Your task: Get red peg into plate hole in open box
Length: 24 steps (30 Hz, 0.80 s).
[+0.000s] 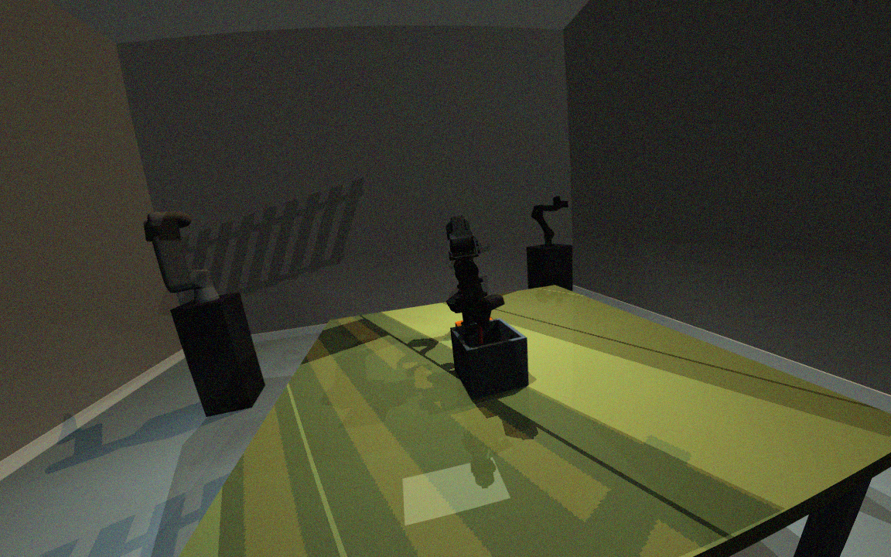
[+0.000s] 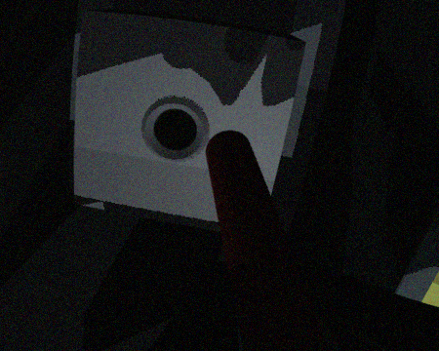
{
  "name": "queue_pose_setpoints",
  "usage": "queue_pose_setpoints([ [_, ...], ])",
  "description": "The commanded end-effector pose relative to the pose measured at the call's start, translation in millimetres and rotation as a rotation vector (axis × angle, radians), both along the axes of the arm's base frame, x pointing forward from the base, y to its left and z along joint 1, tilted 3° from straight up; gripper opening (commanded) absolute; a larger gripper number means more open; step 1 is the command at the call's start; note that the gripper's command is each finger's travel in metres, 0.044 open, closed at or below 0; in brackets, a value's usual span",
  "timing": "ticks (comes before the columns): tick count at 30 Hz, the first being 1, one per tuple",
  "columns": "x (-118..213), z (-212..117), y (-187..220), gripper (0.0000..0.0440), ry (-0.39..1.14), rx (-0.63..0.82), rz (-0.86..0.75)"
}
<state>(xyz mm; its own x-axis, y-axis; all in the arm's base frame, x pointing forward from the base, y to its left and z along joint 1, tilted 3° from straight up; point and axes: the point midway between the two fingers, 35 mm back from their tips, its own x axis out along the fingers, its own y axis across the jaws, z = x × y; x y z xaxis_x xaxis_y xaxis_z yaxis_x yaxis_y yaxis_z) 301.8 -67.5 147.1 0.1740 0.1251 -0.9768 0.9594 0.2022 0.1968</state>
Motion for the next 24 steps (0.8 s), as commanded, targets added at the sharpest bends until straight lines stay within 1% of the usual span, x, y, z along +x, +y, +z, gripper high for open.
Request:
queue_pose_setpoints([
  [1, 3, -10, 1, 0.0, 0.013, 0.015, 0.015],
  [20, 23, -55, 7, 0.0001, 0.024, 0.029, 0.123],
  [22, 22, -58, 7, 0.0034, 0.035, 0.028, 0.133],
  [24, 21, -61, 7, 0.0085, 0.047, 0.028, 0.141],
])
